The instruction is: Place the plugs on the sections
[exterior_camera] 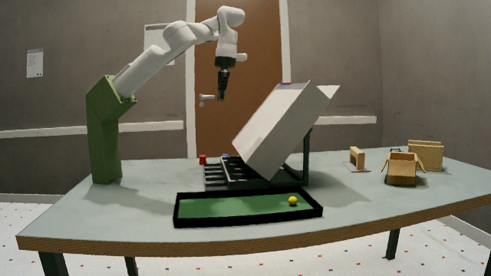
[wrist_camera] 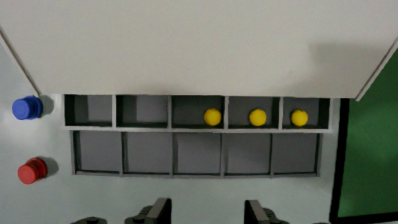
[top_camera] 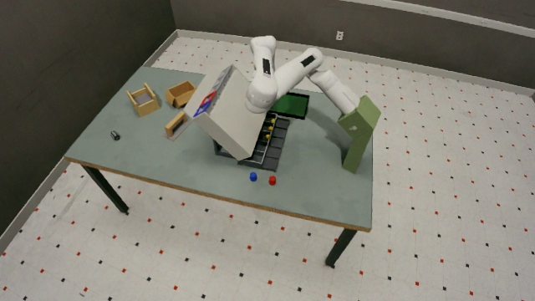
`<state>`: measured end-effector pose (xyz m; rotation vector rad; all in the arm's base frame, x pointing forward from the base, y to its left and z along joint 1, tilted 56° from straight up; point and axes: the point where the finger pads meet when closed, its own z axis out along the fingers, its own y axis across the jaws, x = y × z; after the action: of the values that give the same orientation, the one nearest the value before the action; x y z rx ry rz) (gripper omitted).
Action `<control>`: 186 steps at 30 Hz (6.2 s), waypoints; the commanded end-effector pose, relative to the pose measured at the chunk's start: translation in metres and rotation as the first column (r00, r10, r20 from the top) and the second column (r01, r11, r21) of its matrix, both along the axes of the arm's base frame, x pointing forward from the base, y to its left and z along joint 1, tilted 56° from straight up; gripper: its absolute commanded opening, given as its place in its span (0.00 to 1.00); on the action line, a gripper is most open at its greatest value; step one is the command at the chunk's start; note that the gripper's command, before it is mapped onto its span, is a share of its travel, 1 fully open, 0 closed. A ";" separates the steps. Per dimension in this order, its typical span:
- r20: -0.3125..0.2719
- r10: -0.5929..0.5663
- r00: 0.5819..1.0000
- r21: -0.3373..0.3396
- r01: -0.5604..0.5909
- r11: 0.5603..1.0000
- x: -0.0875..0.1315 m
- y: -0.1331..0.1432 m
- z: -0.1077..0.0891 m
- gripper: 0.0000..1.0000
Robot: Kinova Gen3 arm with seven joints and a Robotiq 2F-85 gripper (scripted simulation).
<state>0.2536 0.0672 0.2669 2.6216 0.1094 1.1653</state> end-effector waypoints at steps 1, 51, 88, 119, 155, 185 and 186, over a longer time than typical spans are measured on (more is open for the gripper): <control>0.086 0.057 0.995 0.024 -0.060 0.998 0.028 -0.063 -0.008 0.50; 0.109 0.074 0.991 0.031 -0.078 0.996 0.077 -0.179 -0.025 0.50; 0.109 0.074 0.991 0.031 -0.078 0.996 0.076 -0.179 -0.025 0.50; 0.074 0.077 0.994 0.044 -0.080 0.996 0.193 -0.299 0.113 0.50; 0.075 0.072 0.995 0.042 -0.075 0.996 0.300 -0.329 0.068 0.50; 0.075 0.072 0.995 0.042 -0.075 0.996 0.307 -0.330 0.064 0.50; 0.075 0.072 0.995 0.042 -0.075 0.996 0.307 -0.330 0.064 0.50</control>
<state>0.5608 -0.2621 0.3299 2.6308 0.1699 1.3007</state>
